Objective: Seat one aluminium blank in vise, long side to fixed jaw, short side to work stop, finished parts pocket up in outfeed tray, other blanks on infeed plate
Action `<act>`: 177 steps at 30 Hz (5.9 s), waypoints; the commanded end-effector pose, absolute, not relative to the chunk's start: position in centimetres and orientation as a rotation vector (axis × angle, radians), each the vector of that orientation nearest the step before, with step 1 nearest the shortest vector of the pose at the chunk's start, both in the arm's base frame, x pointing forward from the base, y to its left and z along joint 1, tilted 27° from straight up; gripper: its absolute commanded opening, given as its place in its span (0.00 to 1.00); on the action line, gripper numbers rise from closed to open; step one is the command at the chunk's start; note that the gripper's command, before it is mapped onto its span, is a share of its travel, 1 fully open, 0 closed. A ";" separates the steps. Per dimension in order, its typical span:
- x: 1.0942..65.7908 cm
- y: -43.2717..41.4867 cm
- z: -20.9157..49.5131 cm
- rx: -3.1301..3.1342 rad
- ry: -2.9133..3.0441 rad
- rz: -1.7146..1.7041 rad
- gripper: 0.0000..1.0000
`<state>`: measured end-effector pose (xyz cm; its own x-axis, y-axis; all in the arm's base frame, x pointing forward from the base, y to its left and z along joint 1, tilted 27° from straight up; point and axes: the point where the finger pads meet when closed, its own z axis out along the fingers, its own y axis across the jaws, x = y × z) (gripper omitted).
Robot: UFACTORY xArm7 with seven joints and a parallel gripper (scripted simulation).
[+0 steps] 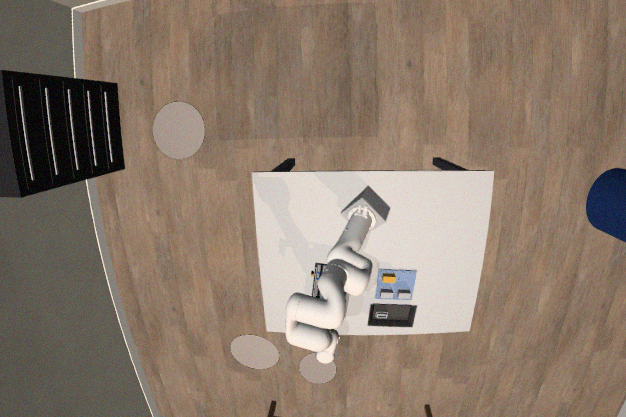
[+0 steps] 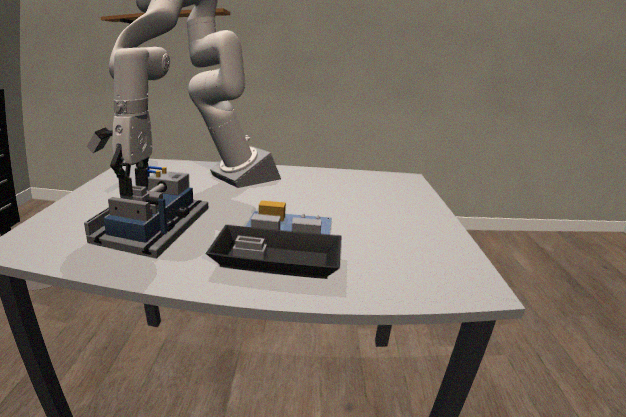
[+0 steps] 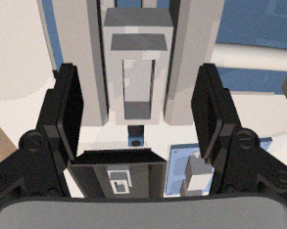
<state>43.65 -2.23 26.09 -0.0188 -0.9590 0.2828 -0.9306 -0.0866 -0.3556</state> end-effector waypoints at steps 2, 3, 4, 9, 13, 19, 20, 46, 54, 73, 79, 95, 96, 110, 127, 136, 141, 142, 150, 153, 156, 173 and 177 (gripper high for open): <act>43.8 -2.2 26.2 -2.154 2.077 -0.718 0.69; 43.8 -2.2 26.2 -2.154 2.077 -0.718 0.69; 43.8 -2.2 26.2 -2.154 2.077 -0.718 0.69; 43.8 -2.2 26.1 -2.154 2.077 -0.718 0.69; 43.8 -2.2 26.1 -2.154 2.077 -0.718 0.69; 43.8 -2.2 26.1 -2.154 2.077 -0.718 0.69; 43.8 -2.2 26.1 -2.154 2.077 -0.718 0.69; 43.8 -2.2 26.1 -2.154 2.077 -0.718 0.00; 43.8 -2.2 26.1 -2.154 2.077 -0.718 0.00; 43.8 -2.2 26.1 -2.154 2.077 -0.718 0.00; 43.7 -2.2 26.3 -2.154 2.077 -0.718 0.00; 42.9 -1.6 28.2 -2.154 2.077 -0.718 0.00; 42.8 -1.5 28.4 -2.154 2.077 -0.718 0.00; 42.2 -1.1 30.0 -2.154 2.077 -0.718 0.00; 42.2 -0.5 30.1 -2.155 2.076 -0.718 0.00; 42.4 3.8 28.9 -2.164 2.070 -0.719 0.00; 42.6 7.6 27.8 -2.171 2.064 -0.719 0.00; 42.6 8.1 27.7 -2.172 2.064 -0.720 0.00; 43.0 13.6 26.1 -2.184 2.056 -0.721 0.00; 43.1 15.0 25.7 -2.187 2.054 -0.722 0.00; 43.2 17.4 25.1 -2.190 2.050 -0.721 0.00; 43.6 26.9 22.5 -2.209 2.032 -0.720 0.00; 43.8 29.6 21.7 -2.216 2.028 -0.721 0.00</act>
<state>43.48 26.38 22.56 0.0305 -0.9601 0.2780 -0.9267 -0.1313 -0.3520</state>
